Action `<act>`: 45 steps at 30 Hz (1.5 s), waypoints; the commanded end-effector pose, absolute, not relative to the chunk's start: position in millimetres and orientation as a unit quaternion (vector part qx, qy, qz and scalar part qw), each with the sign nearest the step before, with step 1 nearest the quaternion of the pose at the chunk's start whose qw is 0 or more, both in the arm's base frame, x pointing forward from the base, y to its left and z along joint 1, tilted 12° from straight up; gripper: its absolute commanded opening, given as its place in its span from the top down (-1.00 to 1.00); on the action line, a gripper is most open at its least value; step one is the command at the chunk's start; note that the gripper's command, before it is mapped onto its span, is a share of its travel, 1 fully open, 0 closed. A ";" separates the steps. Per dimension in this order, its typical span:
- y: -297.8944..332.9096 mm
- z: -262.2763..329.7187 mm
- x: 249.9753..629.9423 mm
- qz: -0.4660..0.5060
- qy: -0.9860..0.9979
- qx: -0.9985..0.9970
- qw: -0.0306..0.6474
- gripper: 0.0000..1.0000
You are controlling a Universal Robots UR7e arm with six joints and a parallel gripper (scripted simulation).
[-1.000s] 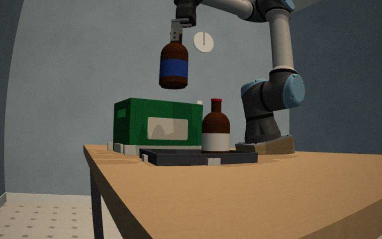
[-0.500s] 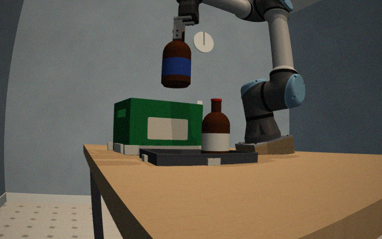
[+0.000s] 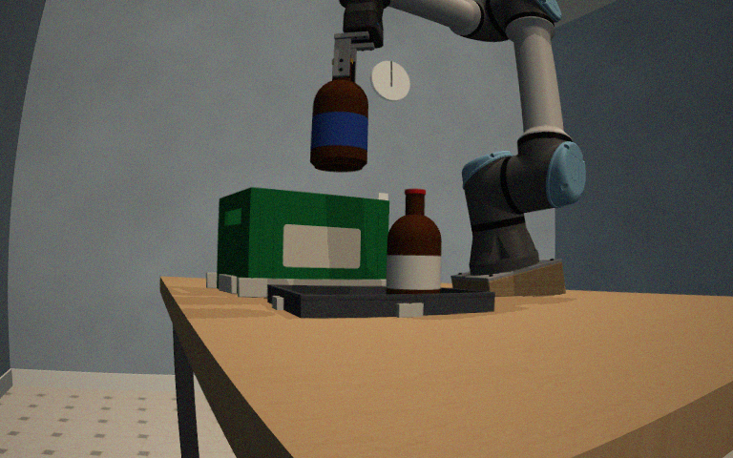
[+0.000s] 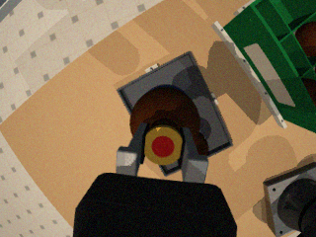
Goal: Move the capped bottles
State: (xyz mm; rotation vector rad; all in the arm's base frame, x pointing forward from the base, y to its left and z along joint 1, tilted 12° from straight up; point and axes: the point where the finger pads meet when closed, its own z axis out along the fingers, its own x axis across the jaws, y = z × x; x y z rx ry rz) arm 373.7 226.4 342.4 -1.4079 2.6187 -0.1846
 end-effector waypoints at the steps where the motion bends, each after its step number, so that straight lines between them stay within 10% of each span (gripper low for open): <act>1: 226.5 335.6 375.4 -0.062 0.876 -0.471 0.082 1.00; 45: 224.7 265.3 389.9 -0.062 0.876 -0.471 0.082 1.00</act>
